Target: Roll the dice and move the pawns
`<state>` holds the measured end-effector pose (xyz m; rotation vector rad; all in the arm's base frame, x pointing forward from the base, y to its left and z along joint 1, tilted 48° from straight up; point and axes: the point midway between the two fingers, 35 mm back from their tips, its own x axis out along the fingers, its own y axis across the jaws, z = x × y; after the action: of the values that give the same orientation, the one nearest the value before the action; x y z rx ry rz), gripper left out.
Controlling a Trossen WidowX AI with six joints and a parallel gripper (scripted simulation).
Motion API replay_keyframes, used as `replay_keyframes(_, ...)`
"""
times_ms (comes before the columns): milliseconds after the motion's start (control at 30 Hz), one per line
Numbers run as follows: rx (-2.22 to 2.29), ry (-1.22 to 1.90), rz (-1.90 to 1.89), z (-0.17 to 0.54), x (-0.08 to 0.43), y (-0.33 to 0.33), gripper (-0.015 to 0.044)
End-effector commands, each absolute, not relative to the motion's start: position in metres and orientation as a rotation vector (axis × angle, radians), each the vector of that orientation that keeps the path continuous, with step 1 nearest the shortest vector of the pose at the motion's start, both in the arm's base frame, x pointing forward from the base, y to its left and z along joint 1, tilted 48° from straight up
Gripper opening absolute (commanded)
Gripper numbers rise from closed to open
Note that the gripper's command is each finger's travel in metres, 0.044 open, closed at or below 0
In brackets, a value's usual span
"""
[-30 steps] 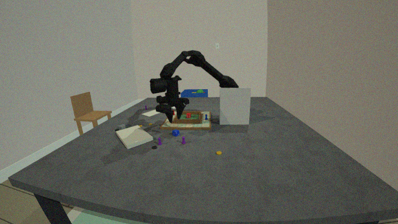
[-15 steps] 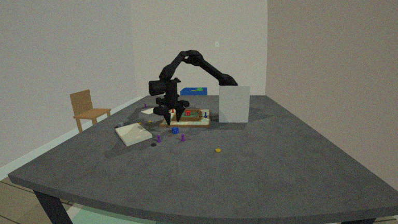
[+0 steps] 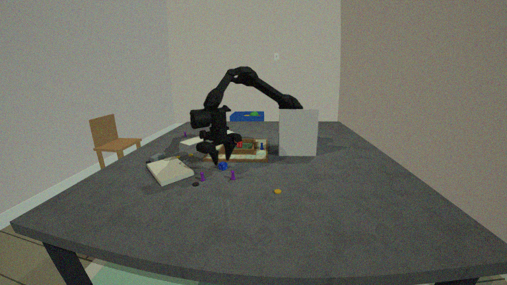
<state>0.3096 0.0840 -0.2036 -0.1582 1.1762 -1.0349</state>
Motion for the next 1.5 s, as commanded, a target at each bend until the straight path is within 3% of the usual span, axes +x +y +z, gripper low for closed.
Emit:
replay_keyframes(0,-0.172,1.177,-1.034,-0.208,0.307,0.078,0.0275)
replay_keyframes(300,-0.173,1.177,-1.035,-0.216,0.307,0.069,0.0275)
replay_keyframes(500,-0.173,1.177,-1.035,-0.216,0.307,0.069,0.0118)
replay_keyframes(700,-0.173,1.177,-1.035,-0.216,0.307,0.069,0.0078)
replay_keyframes(800,-0.158,1.192,-1.038,-0.215,0.306,0.072,0.0000)
replay_keyframes(1233,-0.167,1.183,-1.031,-0.142,0.301,0.161,0.0000)
replay_keyframes(1467,-0.202,1.205,-1.005,-0.136,0.301,0.163,0.0000)
